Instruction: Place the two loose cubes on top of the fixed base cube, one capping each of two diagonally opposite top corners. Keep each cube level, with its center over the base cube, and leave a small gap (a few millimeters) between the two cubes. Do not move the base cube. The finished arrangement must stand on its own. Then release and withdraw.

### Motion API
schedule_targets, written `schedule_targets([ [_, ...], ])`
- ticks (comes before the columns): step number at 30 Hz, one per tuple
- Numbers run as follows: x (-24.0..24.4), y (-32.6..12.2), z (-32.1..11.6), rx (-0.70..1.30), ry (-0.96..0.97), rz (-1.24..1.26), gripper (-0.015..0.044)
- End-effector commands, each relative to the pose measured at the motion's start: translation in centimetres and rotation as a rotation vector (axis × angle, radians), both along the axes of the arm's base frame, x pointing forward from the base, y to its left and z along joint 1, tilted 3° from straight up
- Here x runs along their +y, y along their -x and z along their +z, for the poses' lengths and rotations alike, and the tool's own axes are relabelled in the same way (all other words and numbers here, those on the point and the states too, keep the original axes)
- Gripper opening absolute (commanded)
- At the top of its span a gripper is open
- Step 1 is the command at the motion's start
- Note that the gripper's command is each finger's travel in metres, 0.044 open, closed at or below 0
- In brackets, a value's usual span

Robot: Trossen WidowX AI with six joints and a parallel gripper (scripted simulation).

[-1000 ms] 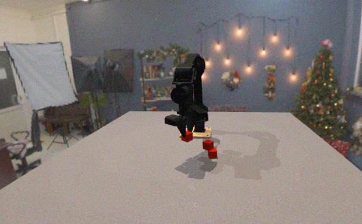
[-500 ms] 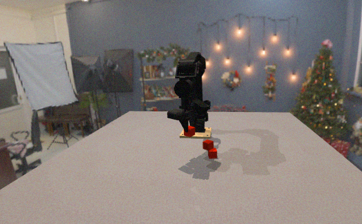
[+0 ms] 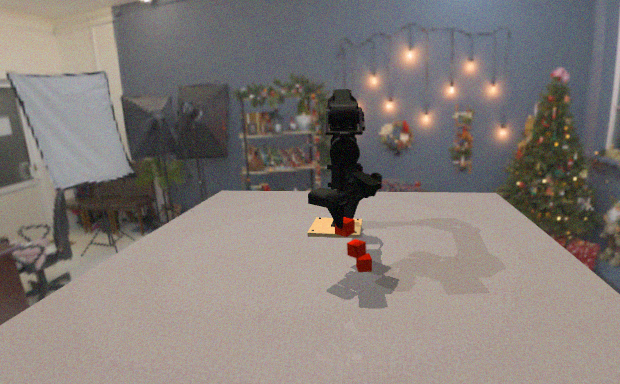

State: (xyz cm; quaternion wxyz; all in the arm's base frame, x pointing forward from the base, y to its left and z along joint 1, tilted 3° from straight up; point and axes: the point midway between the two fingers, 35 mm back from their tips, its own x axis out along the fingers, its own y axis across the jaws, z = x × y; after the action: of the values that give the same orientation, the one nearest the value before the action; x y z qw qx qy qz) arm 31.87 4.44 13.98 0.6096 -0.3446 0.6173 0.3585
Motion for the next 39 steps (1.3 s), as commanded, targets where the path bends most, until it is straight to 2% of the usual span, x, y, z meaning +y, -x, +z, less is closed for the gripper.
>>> schedule_targets([
  [1,1.5,0.2,-0.2,0.002,-0.005,-0.002,0.0105],
  [16,6.1,1.2,-0.6,0.003,-0.009,-0.007,0.0105],
  [31,6.0,1.4,-3.6,0.009,-0.052,-0.069,0.0105],
  [39,6.0,1.4,-3.6,0.009,-0.052,-0.07,0.0105],
])
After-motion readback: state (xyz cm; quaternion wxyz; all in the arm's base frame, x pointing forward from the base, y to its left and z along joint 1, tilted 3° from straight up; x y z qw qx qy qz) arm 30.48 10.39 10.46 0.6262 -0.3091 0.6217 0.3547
